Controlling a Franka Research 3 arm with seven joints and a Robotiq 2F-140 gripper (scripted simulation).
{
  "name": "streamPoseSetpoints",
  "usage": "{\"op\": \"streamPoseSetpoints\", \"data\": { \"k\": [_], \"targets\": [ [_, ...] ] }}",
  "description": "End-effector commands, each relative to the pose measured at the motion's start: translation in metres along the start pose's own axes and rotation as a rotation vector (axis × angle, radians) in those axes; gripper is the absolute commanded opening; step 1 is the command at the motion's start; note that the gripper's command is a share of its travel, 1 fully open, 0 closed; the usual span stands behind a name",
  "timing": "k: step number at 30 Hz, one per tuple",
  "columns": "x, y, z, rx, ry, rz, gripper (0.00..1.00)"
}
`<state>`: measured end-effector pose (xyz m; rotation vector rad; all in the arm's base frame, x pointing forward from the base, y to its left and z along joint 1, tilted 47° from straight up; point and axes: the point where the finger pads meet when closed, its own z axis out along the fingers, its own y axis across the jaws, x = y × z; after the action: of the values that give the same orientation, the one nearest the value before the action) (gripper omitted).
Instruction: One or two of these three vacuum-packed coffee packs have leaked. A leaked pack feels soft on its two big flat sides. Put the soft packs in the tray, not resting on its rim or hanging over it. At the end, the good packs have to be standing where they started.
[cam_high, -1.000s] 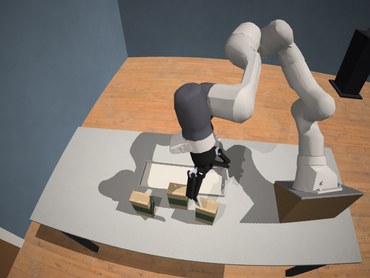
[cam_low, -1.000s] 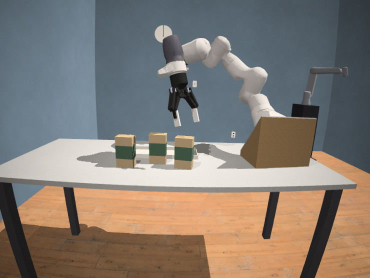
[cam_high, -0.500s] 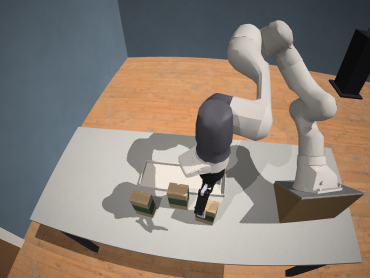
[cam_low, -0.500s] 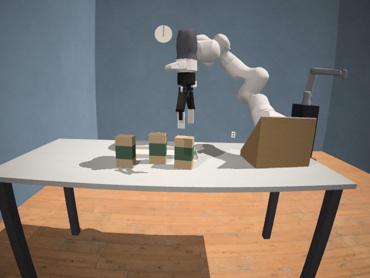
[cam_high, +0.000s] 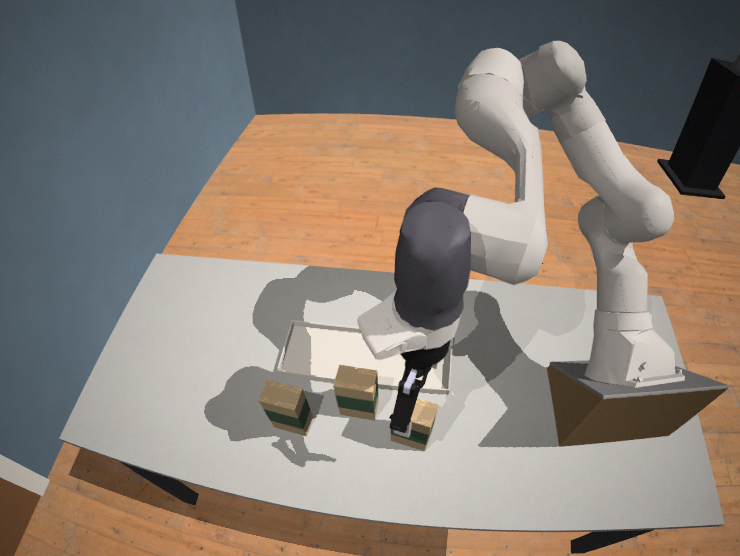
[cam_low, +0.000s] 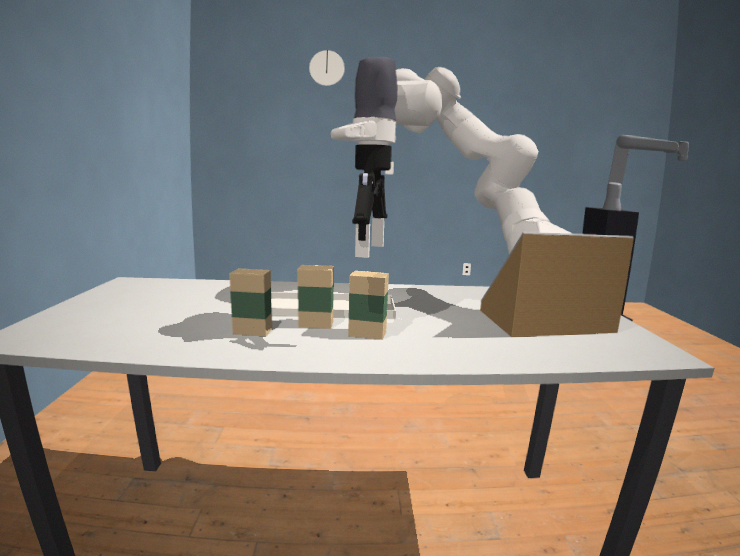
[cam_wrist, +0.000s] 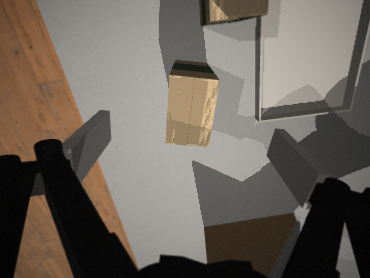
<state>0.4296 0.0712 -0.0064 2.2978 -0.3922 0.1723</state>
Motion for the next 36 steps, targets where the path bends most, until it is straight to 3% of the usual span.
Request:
{"op": "streamPoseSetpoints", "data": {
  "k": [1, 11, 12, 32, 36],
  "targets": [
    [0.0, 0.0, 0.0, -0.002, 0.002, -0.019, 1.0],
    [0.0, 0.0, 0.0, -0.002, 0.002, -0.019, 1.0],
    [0.0, 0.0, 0.0, -0.002, 0.002, -0.019, 0.55],
    [0.0, 0.0, 0.002, -0.002, 0.002, -0.019, 0.55],
    [0.0, 0.0, 0.016, -0.002, 0.002, -0.019, 0.55]
  ]
}}
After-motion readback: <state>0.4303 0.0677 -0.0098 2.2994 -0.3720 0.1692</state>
